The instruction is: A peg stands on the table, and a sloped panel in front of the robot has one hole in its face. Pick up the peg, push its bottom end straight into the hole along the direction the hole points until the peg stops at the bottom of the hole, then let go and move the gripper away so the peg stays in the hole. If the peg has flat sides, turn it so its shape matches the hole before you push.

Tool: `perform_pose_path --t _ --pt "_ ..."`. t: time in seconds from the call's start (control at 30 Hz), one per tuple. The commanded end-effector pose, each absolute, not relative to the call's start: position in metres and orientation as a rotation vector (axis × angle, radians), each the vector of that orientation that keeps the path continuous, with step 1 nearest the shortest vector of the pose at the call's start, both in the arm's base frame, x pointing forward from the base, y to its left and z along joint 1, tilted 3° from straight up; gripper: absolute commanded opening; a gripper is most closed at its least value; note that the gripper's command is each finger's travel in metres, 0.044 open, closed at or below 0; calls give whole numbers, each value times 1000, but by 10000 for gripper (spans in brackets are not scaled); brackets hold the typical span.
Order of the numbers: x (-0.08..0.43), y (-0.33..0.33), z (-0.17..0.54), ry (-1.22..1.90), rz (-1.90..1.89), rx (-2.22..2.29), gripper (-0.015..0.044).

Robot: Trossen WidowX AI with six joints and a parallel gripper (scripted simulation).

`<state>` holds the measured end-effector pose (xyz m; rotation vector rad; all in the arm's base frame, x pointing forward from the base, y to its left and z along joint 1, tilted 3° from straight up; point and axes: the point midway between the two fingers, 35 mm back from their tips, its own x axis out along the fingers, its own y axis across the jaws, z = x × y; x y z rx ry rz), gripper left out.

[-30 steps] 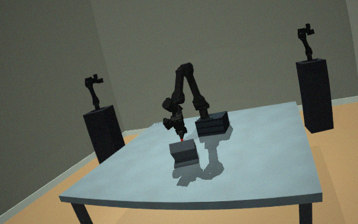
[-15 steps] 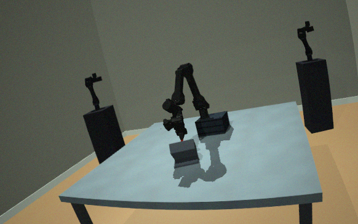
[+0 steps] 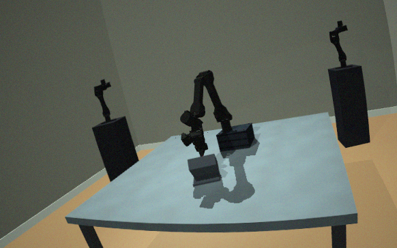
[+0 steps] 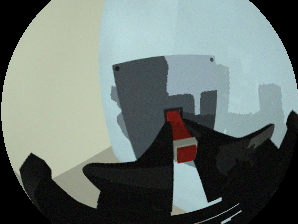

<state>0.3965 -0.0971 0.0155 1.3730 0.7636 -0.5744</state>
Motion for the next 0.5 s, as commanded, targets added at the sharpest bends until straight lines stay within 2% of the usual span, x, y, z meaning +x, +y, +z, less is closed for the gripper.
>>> perform_pose_path --t 0.0,0.47 --pt "399 -98 13 760 -579 1378 0" --pt "399 -97 12 762 -572 1373 0"
